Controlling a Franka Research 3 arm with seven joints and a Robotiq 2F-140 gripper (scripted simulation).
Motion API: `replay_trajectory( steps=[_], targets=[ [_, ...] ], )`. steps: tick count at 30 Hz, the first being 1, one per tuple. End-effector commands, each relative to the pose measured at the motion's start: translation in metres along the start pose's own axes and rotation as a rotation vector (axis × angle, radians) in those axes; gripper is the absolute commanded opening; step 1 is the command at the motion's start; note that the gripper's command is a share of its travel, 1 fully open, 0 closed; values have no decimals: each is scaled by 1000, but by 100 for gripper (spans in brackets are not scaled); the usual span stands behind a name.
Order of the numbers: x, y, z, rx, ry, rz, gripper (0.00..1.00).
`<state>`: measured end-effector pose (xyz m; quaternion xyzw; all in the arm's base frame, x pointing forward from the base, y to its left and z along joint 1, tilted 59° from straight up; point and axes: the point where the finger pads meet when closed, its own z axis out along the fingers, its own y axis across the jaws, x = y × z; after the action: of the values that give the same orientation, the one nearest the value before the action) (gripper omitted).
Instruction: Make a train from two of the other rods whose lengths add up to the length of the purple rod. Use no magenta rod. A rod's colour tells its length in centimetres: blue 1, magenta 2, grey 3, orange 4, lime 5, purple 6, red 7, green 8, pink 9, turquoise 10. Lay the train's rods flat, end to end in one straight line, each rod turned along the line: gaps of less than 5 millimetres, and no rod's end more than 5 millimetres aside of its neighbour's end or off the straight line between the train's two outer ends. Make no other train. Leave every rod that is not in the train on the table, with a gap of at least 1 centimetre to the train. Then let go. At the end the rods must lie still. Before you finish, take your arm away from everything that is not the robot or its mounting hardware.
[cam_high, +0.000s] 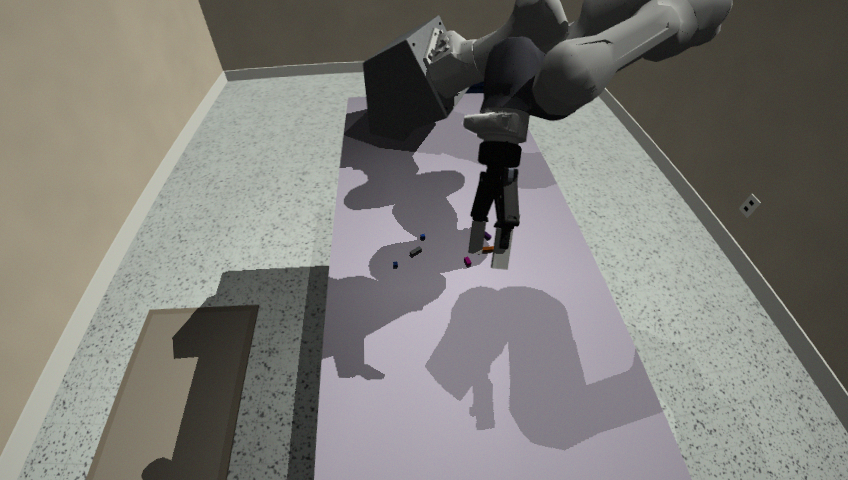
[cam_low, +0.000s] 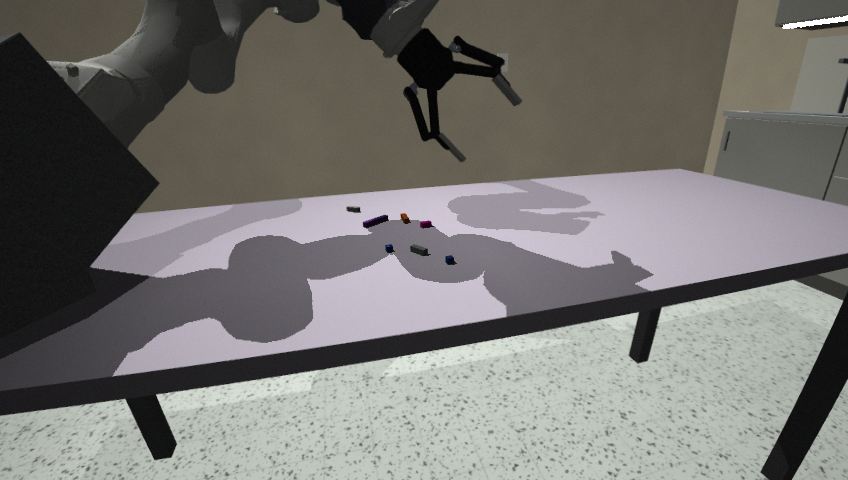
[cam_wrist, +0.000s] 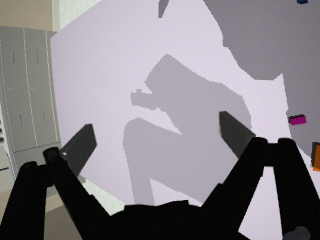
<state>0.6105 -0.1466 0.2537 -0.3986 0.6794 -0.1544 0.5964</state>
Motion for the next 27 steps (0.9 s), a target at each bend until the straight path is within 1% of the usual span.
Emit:
replay_trajectory(
  steps=[1, 2, 4, 7, 8, 13, 14, 19, 20, 23, 27],
  targets=[
    [3, 6, 5, -37, -13, 150, 100],
    [3, 6, 5, -37, -13, 150, 100],
    [5, 8, 7, -52, -16, 201, 100],
    [5, 9, 7, -55, -16, 211, 100],
    [7, 11, 9, -68, -18, 254, 100],
    [8, 12, 10, -77, -19, 281, 100],
    [9, 15, 12, -91, -19, 327, 100],
    [10, 17, 13, -102, -19, 361, 100],
    [12, 19, 14, -116, -18, 405, 100],
    [13, 22, 16, -129, -17, 446, 100],
    [13, 22, 16, -130, -17, 450, 100]
  ],
)
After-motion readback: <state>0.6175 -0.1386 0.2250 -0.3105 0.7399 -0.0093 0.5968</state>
